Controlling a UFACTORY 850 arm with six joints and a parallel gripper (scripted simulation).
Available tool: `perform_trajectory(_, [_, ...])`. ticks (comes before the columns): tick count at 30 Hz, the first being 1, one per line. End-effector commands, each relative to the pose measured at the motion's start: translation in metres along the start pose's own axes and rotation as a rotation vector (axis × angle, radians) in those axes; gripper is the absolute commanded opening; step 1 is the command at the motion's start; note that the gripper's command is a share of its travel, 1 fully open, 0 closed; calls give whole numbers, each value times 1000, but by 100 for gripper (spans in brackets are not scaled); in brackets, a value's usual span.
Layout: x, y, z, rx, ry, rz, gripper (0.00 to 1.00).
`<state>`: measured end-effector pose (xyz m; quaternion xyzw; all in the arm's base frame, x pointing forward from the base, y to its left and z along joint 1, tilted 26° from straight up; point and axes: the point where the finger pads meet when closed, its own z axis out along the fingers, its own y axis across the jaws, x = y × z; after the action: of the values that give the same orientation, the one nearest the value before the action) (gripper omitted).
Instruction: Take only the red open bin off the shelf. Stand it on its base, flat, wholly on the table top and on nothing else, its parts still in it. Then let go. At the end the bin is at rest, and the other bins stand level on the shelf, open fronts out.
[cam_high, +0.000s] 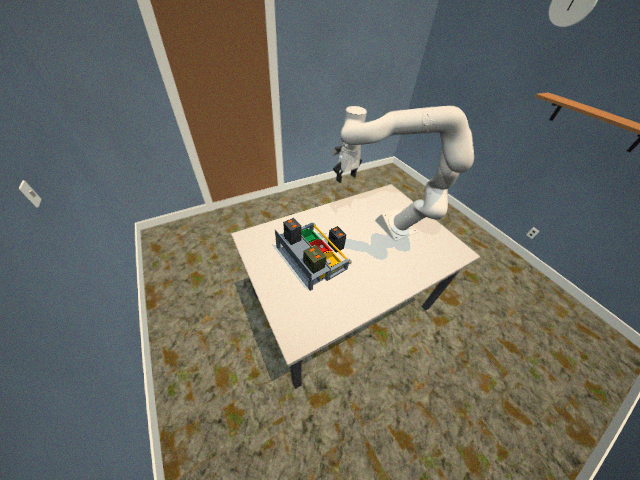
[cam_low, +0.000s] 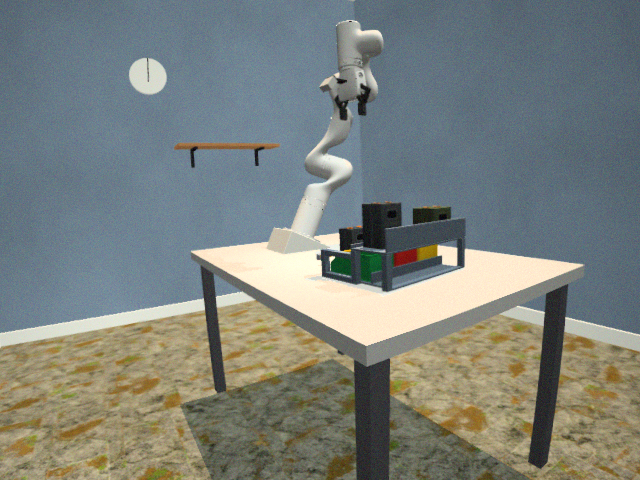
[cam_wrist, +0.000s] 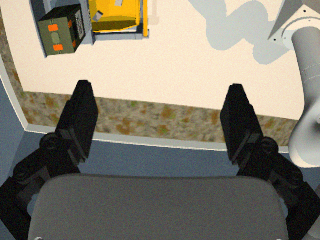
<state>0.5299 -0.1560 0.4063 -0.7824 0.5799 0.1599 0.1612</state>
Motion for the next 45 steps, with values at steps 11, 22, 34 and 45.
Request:
perform_trajectory(11, [3, 4, -1, 2, 1, 0, 100])
perform_trajectory(22, [4, 6, -1, 1, 1, 0, 100])
perform_trajectory(34, [5, 6, -1, 1, 1, 0, 100])
perform_trajectory(45, [5, 7, -1, 1, 1, 0, 100])
